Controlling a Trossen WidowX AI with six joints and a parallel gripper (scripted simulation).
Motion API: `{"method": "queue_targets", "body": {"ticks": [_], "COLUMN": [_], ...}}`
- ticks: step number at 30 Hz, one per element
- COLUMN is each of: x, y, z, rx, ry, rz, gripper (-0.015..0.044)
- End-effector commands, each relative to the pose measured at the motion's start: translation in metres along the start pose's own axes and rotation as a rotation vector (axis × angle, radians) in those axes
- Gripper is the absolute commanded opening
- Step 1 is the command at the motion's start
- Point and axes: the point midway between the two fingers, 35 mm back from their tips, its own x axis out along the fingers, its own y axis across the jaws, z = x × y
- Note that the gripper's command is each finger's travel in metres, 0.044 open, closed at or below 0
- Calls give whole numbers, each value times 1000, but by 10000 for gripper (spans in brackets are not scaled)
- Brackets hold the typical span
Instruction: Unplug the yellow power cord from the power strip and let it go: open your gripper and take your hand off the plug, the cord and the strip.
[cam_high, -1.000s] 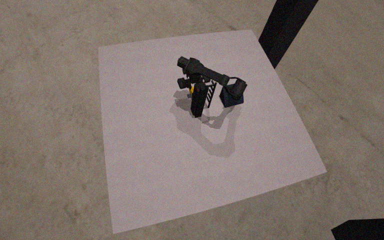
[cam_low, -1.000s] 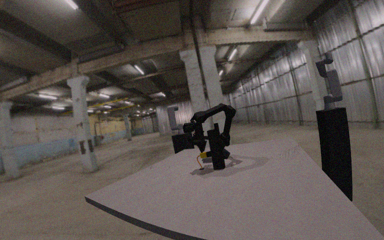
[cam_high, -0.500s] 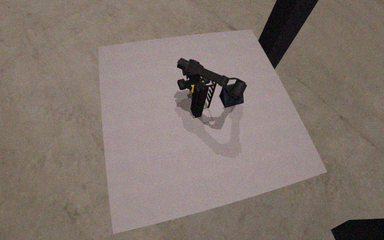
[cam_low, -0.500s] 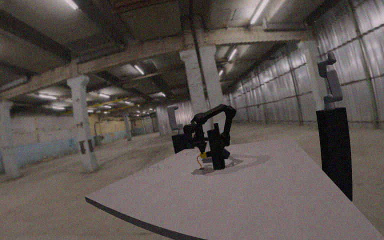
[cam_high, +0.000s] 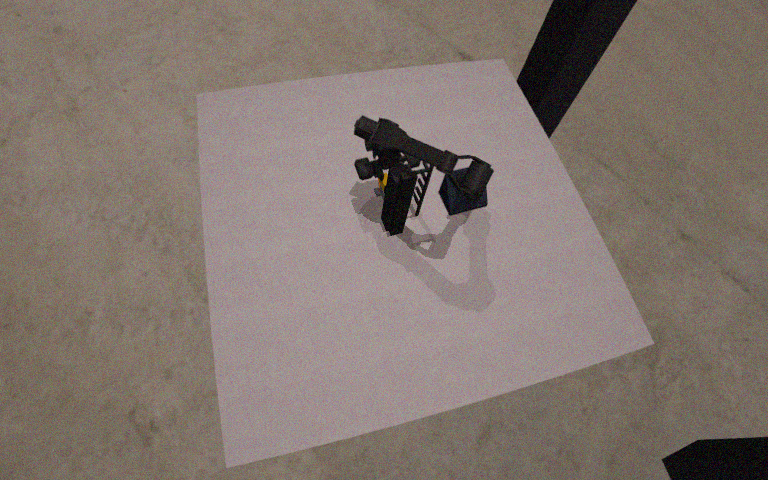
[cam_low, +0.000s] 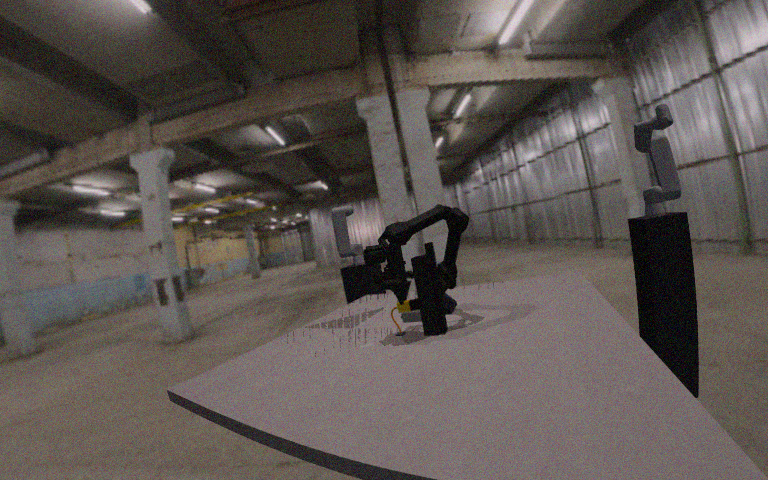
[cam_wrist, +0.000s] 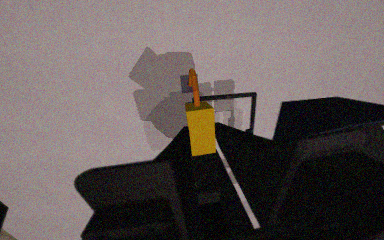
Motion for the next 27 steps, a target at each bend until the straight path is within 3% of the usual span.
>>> {"method": "queue_targets", "body": {"ticks": [1, 27], "x": [-1, -7], "y": [1, 3], "z": [6, 48], "rx": [-2, 3], "ry": [-5, -5], "rz": [0, 1], "gripper": [0, 0]}}
